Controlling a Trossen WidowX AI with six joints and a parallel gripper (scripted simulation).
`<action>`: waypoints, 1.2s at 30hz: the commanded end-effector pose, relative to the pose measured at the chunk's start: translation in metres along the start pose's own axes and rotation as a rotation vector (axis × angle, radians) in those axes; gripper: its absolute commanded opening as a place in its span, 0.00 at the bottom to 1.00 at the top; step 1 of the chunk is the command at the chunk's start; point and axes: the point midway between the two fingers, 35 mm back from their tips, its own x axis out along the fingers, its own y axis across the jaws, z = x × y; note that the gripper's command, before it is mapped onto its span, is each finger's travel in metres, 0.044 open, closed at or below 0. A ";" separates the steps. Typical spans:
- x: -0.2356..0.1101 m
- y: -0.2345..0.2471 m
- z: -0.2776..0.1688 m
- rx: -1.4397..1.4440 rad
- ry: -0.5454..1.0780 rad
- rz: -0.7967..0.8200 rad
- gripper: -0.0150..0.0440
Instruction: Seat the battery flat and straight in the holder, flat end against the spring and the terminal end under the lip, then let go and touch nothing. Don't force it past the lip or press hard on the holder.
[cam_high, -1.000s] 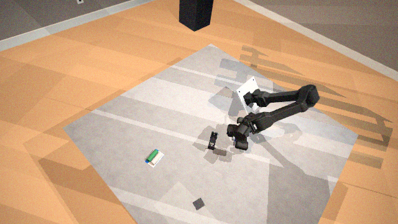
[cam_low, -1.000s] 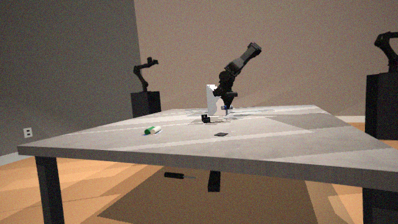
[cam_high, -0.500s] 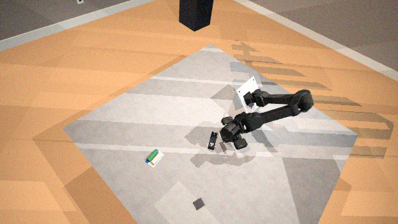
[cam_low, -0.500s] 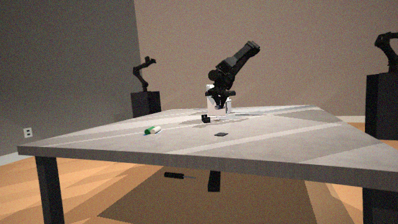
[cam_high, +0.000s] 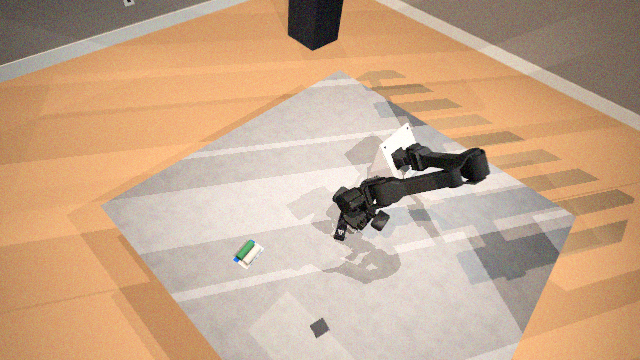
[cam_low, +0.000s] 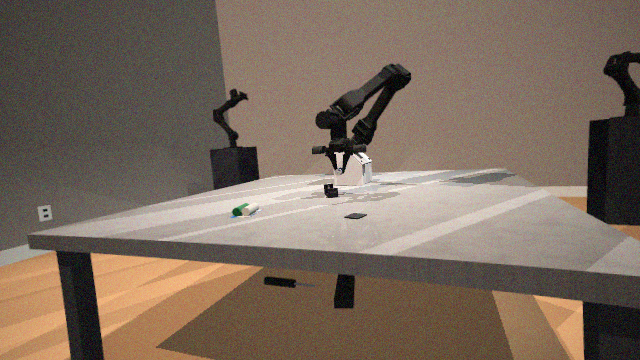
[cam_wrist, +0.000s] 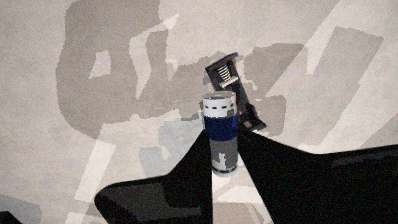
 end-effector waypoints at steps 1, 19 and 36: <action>-0.001 -0.015 0.004 -0.132 0.001 -0.004 0.39; 0.013 -0.037 0.006 -0.378 0.101 -0.017 0.39; 0.039 -0.037 0.003 -0.374 0.288 -0.043 0.39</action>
